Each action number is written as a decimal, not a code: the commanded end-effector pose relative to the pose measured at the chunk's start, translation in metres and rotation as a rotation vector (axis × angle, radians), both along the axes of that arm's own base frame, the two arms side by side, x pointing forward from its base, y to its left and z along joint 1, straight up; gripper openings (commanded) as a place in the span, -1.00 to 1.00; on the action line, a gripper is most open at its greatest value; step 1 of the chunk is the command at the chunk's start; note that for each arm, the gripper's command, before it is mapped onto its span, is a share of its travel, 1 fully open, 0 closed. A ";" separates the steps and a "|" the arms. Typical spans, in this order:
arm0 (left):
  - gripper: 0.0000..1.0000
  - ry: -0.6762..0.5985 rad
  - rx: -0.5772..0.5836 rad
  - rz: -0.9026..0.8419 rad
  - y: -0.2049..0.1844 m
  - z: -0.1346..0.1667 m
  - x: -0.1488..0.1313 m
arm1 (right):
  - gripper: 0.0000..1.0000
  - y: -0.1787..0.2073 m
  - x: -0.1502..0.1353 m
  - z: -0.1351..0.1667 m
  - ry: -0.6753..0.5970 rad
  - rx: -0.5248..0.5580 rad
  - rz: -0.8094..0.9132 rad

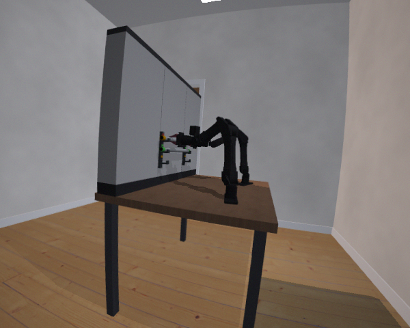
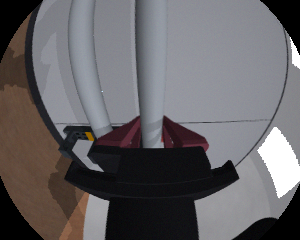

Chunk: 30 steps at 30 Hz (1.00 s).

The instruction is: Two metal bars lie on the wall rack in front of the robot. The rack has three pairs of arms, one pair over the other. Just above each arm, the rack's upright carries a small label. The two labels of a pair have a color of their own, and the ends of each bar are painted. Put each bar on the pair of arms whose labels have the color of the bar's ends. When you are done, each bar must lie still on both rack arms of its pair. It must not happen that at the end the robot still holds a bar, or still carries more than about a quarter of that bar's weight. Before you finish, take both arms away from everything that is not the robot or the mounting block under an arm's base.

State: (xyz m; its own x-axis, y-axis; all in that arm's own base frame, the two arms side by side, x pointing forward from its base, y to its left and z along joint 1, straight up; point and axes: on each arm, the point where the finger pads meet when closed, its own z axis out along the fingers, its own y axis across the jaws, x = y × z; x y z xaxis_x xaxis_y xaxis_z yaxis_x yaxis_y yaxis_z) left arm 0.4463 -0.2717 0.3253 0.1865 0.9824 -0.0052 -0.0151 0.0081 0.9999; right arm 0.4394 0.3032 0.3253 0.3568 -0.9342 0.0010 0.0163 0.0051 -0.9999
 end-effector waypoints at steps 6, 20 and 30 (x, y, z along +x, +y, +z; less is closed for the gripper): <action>-0.97 0.015 0.008 0.001 0.002 0.000 0.004 | -0.97 -0.002 0.003 0.000 0.016 -0.005 -0.002; -1.00 0.015 0.008 0.001 0.002 0.000 0.001 | -1.00 -0.003 0.001 0.000 0.016 -0.005 -0.002; -1.00 0.015 0.008 0.001 0.003 0.000 0.000 | -1.00 -0.003 -0.001 0.000 0.016 -0.005 -0.002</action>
